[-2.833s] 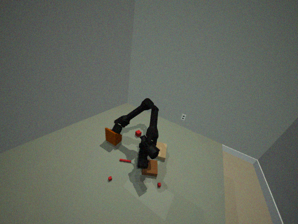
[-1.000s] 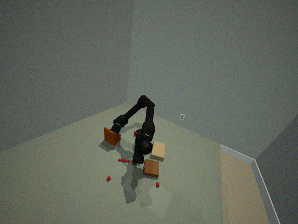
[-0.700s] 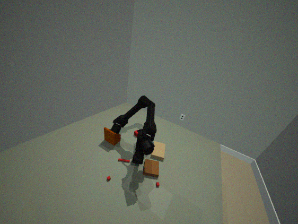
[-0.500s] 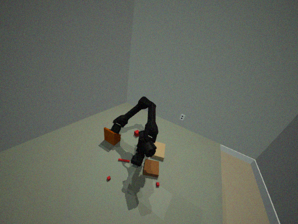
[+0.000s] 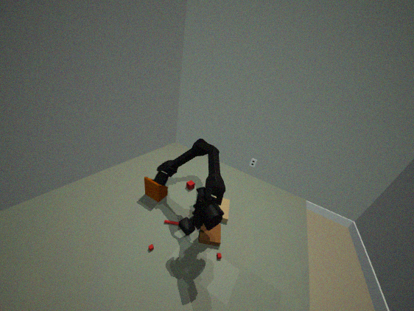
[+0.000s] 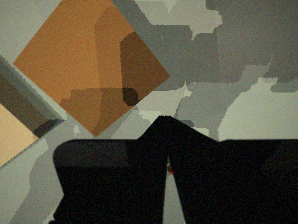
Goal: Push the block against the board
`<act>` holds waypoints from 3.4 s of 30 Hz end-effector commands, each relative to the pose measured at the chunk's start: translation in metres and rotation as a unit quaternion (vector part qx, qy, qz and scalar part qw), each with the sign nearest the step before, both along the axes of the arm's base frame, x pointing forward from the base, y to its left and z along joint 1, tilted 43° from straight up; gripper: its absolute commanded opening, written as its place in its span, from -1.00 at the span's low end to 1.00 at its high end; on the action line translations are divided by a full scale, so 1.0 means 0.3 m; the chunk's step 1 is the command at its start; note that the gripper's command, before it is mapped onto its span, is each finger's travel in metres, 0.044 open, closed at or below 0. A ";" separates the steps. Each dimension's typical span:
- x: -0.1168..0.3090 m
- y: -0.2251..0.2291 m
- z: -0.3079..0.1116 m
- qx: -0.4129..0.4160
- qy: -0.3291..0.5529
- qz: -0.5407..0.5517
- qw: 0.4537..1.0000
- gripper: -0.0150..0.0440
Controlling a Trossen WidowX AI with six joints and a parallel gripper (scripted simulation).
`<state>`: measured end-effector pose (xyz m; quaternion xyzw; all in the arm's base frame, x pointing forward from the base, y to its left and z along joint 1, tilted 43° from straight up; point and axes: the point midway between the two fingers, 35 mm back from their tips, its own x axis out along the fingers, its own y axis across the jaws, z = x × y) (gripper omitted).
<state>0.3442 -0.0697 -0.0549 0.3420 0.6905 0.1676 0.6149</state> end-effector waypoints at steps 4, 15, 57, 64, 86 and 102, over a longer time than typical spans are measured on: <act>0.046 -0.021 -0.025 -0.002 0.078 -0.082 0.994 -0.49; 0.118 -0.052 -0.063 -0.004 0.202 -0.218 0.955 -0.49; 0.126 0.124 -0.158 -0.004 0.283 -0.305 0.909 -0.49; 0.114 0.148 -0.136 -0.004 0.284 -0.305 0.909 -0.49; 0.113 0.163 -0.121 -0.004 0.284 -0.305 0.909 -0.49; 0.148 0.105 -0.177 -0.004 0.283 -0.305 0.909 -0.49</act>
